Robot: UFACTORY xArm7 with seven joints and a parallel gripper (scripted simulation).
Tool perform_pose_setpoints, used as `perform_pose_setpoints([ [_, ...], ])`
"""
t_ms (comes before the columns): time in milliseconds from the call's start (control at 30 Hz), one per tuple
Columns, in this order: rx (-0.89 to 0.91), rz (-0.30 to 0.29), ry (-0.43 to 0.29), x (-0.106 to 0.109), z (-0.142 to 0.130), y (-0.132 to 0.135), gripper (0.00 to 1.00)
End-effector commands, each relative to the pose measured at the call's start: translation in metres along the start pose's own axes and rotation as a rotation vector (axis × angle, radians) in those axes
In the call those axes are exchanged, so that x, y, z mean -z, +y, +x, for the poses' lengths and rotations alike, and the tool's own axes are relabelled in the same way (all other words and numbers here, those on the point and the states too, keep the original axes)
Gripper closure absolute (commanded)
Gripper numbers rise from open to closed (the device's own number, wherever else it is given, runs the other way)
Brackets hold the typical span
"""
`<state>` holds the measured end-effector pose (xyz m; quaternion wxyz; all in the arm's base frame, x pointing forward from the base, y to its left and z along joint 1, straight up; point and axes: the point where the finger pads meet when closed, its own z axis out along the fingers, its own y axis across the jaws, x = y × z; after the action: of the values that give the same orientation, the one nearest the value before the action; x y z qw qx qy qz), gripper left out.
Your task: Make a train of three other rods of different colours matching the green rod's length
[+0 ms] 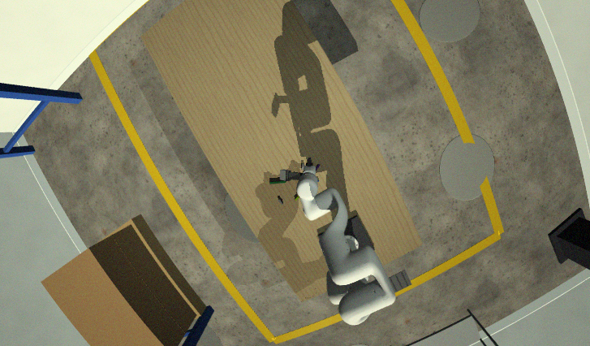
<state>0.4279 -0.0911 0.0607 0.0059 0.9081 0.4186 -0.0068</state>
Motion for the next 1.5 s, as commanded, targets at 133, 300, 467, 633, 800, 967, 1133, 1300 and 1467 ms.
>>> perform_pose_setpoints([
  [133,0.275,0.001,0.012,0.0013,0.0008,0.0017,0.00],
  [300,0.440,0.000,0.012,0.0013,0.0010,0.0018,0.00],
  [467,0.571,-0.001,0.013,0.0012,0.0011,0.0020,0.00],
  [633,0.732,-0.002,0.013,0.0012,0.0013,0.0021,0.00],
  [800,0.895,-0.003,0.013,0.0011,0.0014,0.0023,0.00],
  [967,1.059,-0.004,0.013,0.0011,0.0016,0.0025,0.00],
  [1133,1.194,-0.005,0.013,0.0011,0.0018,0.0027,0.00],
  [1300,1.318,-0.006,0.013,0.0012,0.0019,0.0028,0.00],
  [1467,1.336,-0.006,0.013,0.0012,0.0019,0.0028,0.00],
])
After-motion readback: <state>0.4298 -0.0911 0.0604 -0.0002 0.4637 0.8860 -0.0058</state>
